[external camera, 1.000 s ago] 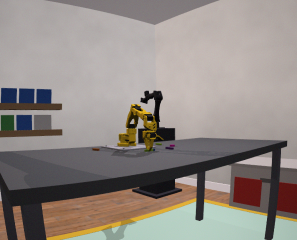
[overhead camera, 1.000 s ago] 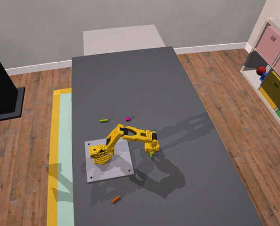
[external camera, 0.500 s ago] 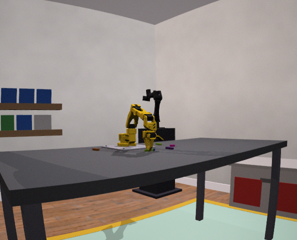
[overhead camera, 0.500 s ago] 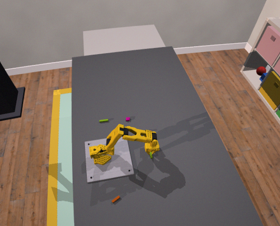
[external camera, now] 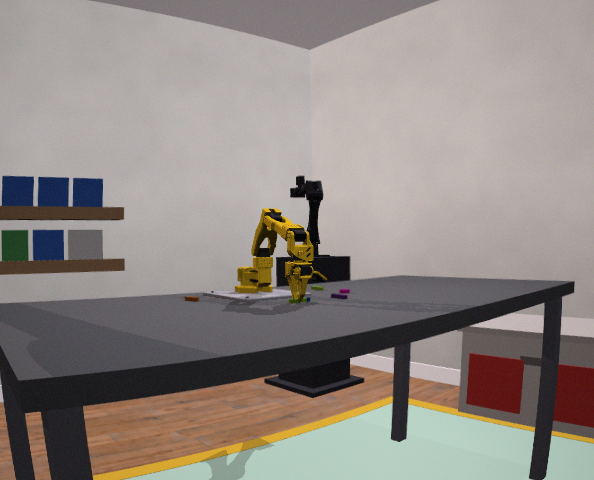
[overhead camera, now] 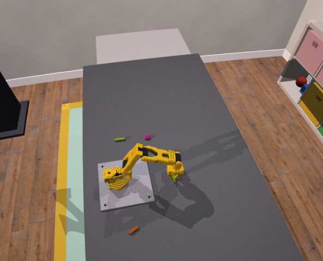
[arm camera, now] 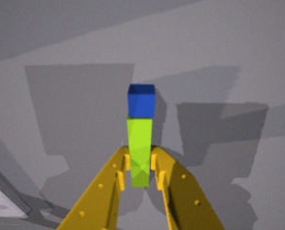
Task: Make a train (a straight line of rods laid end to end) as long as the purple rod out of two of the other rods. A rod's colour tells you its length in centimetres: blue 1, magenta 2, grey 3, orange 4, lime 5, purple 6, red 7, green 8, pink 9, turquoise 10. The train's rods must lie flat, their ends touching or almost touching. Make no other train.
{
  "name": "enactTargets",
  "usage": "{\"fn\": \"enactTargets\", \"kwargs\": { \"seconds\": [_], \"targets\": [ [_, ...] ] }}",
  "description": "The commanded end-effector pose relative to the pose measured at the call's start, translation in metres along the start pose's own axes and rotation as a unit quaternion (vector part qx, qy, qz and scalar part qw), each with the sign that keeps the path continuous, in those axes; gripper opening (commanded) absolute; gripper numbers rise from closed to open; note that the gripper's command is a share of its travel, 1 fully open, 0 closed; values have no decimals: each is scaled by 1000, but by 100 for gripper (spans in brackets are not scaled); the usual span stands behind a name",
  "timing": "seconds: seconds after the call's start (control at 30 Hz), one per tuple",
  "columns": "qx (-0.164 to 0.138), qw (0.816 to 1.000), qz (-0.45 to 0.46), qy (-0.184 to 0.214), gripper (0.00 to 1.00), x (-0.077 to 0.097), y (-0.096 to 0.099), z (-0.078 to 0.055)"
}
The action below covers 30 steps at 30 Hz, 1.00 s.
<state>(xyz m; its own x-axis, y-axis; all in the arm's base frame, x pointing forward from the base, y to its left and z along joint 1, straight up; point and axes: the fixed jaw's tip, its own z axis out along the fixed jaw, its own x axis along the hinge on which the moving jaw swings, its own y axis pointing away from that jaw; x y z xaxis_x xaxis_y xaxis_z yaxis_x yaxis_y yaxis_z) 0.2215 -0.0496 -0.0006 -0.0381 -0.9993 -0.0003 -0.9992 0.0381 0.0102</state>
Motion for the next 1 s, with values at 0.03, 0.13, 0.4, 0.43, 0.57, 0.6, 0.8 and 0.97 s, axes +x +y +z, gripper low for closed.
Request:
{"fn": "enactTargets", "kwargs": {
  "seconds": [0.03, 0.13, 0.4, 0.43, 0.57, 0.6, 0.8, 0.97],
  "targets": [
    [4, 1000, 0, 0, 0, -2, -2, -2],
    [4, 1000, 0, 0, 0, -2, -2, -2],
    [8, 1000, 1, 1, 0, -1, -4, -4],
    [8, 1000, 1, 1, 0, -1, -4, -4],
    [8, 1000, 1, 1, 0, -1, -4, -4],
    [8, 1000, 1, 1, 0, -1, -4, -4],
    [8, 1000, 1, 1, 0, -1, -4, -4],
    [8, 1000, 1, 1, 1, -1, -4, -4]
  ]
}}
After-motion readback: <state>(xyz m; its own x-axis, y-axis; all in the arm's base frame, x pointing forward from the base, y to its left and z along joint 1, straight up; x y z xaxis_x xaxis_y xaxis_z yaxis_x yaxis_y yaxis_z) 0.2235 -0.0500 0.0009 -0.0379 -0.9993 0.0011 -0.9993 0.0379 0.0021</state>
